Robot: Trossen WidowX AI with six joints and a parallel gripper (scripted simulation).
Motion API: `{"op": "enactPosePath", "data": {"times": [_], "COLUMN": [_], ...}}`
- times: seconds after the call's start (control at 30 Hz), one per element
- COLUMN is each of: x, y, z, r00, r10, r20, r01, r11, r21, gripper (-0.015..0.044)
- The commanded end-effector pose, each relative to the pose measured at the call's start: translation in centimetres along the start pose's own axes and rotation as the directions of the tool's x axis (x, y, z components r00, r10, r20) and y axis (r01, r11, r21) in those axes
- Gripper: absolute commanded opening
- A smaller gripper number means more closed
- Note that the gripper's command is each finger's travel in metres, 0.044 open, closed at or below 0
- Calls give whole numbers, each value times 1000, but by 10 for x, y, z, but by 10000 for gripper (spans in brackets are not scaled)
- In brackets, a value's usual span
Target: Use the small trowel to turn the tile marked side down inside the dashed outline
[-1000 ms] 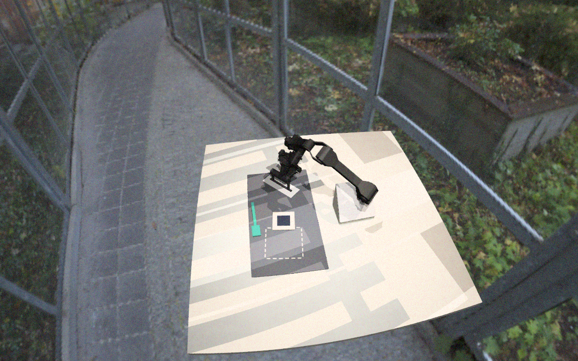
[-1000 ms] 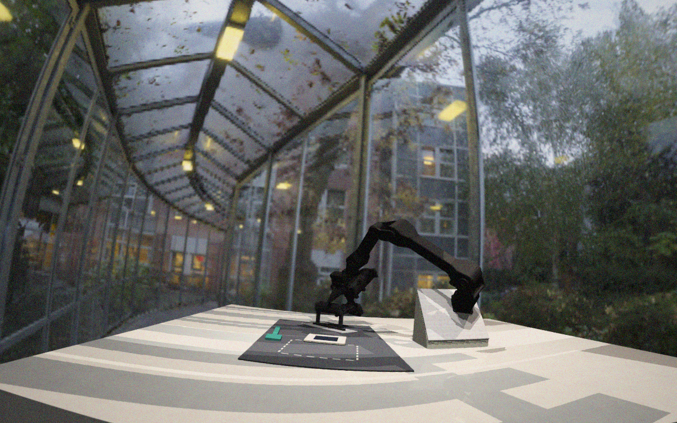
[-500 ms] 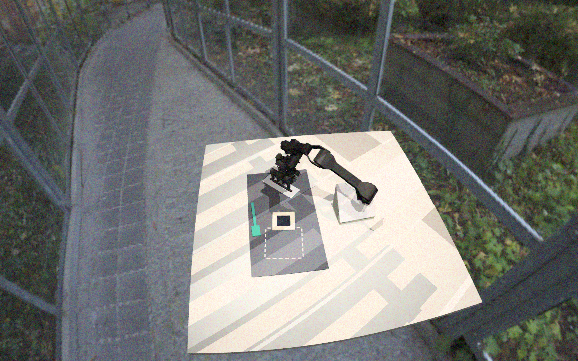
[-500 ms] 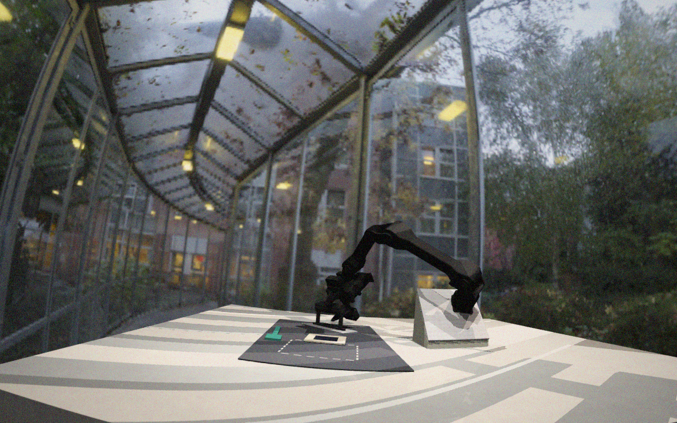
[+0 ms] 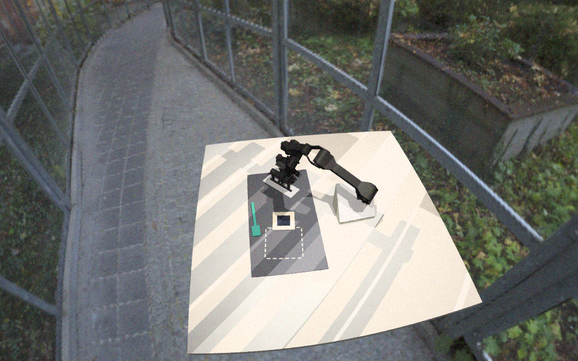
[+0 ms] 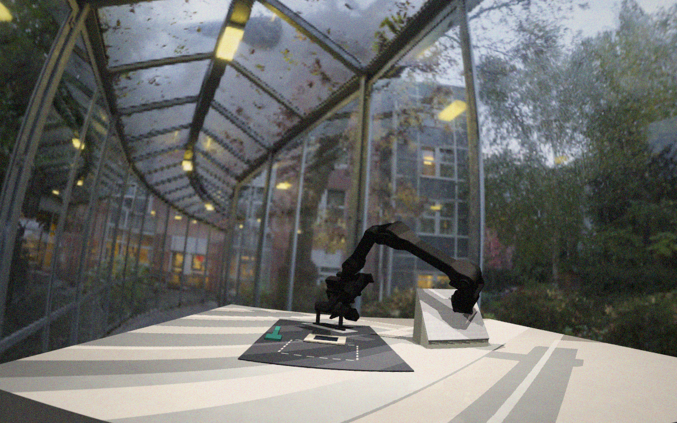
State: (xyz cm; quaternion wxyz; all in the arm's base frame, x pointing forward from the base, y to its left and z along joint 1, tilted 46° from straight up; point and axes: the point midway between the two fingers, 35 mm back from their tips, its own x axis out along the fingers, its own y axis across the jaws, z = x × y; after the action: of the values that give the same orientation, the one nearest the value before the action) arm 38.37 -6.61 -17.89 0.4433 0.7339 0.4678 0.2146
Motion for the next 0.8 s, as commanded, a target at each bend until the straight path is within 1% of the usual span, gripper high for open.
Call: {"op": "enactPosePath", "data": {"times": [0.0,0.33,0.37,0.77], "x": [1,1,1,-25], "y": [0,0,0,28], "z": [-1,-1,-1,2], "r00": [1000,1000,1000,1000], "r10": [2,2,2,-5], "r20": [-3,-3,-2,13], "r01": [-2,-2,-2,5], "r11": [1000,1000,1000,1000], "r21": [5,5,5,5], "gripper": [89,22,0,0]}}
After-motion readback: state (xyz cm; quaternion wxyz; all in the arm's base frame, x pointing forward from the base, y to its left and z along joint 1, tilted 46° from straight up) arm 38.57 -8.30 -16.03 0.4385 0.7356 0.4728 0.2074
